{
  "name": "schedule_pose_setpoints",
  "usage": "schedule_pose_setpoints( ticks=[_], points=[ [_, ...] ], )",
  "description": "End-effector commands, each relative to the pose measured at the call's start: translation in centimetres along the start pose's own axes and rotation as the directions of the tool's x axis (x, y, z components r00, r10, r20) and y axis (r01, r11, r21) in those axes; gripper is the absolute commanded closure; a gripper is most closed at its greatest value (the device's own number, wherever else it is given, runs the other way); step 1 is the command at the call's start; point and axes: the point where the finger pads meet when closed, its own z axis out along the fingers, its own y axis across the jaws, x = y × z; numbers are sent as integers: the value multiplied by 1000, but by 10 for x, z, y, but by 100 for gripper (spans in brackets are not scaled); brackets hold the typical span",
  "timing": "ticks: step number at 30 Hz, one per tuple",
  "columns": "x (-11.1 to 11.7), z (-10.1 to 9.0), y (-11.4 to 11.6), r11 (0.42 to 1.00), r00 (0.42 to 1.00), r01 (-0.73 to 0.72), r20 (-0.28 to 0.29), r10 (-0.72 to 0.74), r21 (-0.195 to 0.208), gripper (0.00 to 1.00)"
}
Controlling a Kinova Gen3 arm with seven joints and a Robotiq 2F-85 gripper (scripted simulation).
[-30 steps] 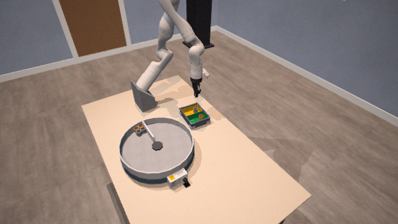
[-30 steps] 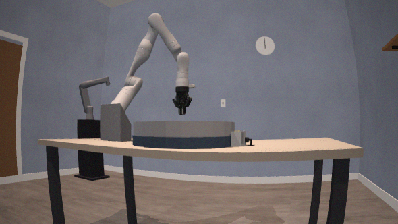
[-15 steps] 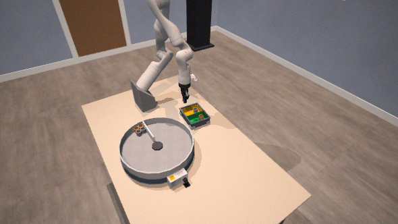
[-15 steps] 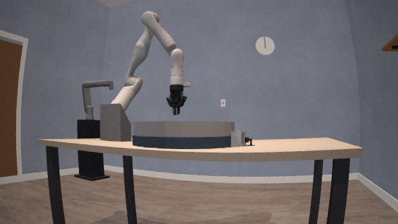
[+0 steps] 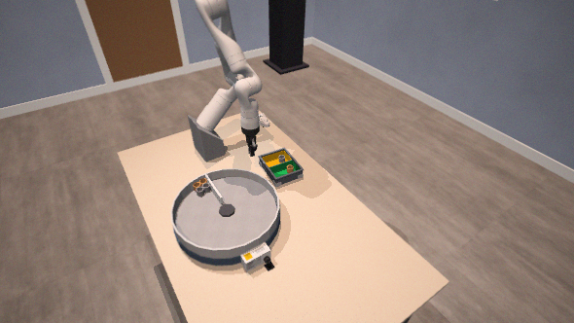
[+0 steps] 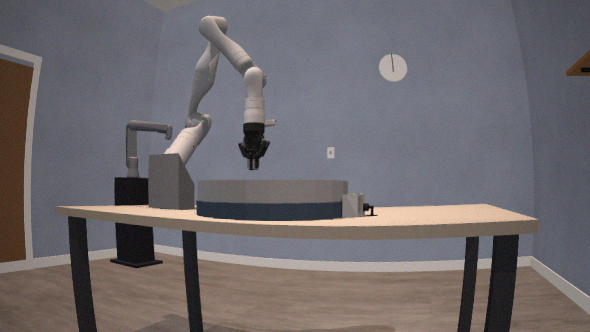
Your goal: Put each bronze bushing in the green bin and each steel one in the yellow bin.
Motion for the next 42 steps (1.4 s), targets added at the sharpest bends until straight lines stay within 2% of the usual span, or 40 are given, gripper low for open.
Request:
schedule_pose_setpoints(
  ticks=[1, 2, 7, 12, 15, 20, 25, 30, 33, 38, 42],
  points=[
    [-31, 2, 12, 1000, 1000, -3, -14, 3, 2, 86],
    [-41, 3, 16, 1000, 1000, -3, -14, 3, 2, 86],
    [-41, 3, 16, 1000, 1000, -3, -14, 3, 2, 86],
    [-92, 6, 35, 1000, 1000, -3, -14, 3, 2, 86],
    [-92, 6, 35, 1000, 1000, -3, -14, 3, 2, 86],
    [-144, 10, 54, 1000, 1000, -3, -14, 3, 2, 86],
    [-144, 10, 54, 1000, 1000, -3, -14, 3, 2, 86],
    [-196, 13, 73, 1000, 1000, -3, -15, 3, 2, 86],
    [-196, 13, 73, 1000, 1000, -3, -15, 3, 2, 86],
    [-247, 16, 92, 1000, 1000, -4, -15, 4, 1, 86],
    [-247, 16, 92, 1000, 1000, -4, -15, 4, 1, 86]
  ],
)
